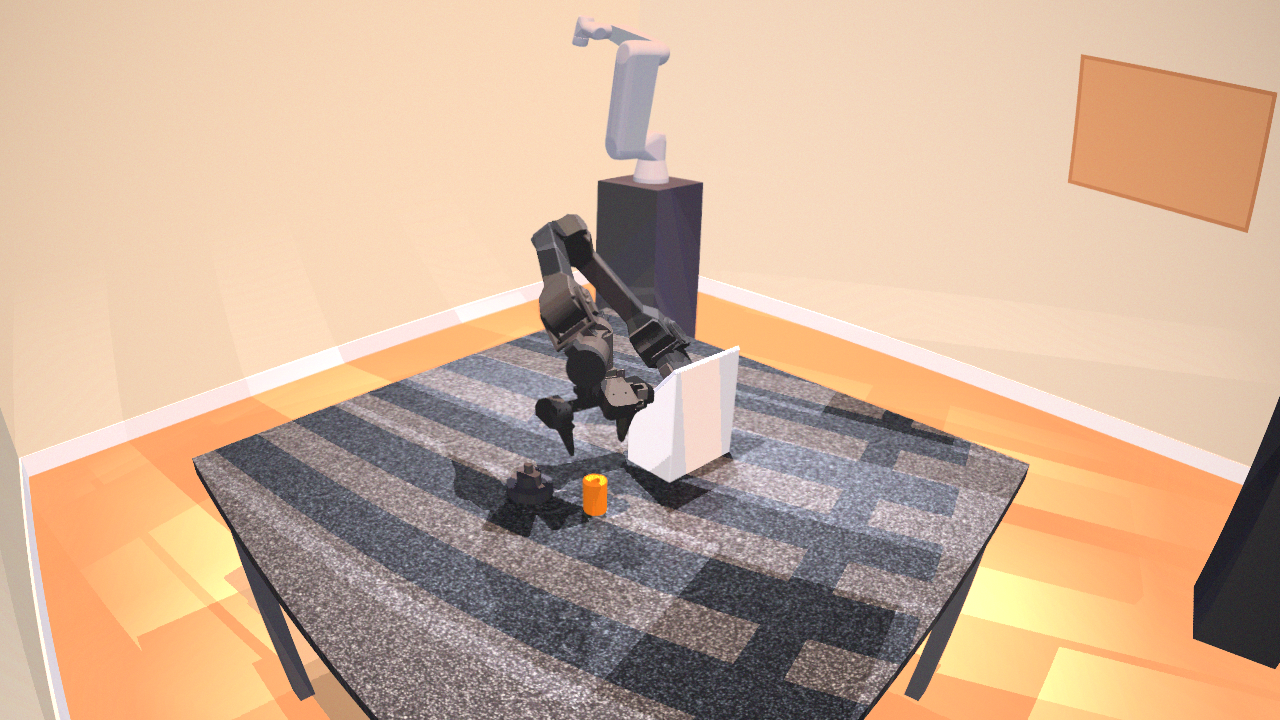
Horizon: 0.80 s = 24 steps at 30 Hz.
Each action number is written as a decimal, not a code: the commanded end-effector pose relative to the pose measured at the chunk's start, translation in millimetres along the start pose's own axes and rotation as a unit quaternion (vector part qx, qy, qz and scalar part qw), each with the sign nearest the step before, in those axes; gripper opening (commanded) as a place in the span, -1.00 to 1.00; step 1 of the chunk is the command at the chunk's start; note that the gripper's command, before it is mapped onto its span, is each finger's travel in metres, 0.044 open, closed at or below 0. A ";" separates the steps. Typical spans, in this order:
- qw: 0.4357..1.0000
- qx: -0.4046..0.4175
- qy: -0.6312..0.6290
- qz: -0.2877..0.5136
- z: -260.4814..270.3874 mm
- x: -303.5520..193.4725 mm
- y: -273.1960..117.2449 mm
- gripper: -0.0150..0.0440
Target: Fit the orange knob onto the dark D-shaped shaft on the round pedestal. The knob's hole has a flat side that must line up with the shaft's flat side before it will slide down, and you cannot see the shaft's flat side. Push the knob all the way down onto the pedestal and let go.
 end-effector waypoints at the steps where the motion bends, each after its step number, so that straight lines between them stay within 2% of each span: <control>1: 1.000 -0.008 0.002 0.008 -1.8 0.0 -2.2 1.00; 5: 0.999 -0.009 0.035 0.008 -1.7 0.0 -2.1 1.00; 9: 0.974 -0.010 0.225 0.006 -1.6 -0.2 -1.6 1.00; 13: 0.910 -0.011 0.414 0.004 -1.4 -0.4 -1.2 1.00; 17: 0.814 -0.012 0.580 0.002 -1.2 -0.6 -0.7 1.00; 19: 0.795 -0.012 0.607 0.002 -1.2 -0.7 -0.6 1.00; 24: 0.795 -0.012 0.607 0.002 -2.0 -0.1 -0.7 1.00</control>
Point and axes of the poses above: the point midway between the two fingers, 35 mm back from their tips, its own y axis out along the fingers, its own z axis across the jaws, x = y × z, the point moved 1 cm from there along -y, back along the fingers
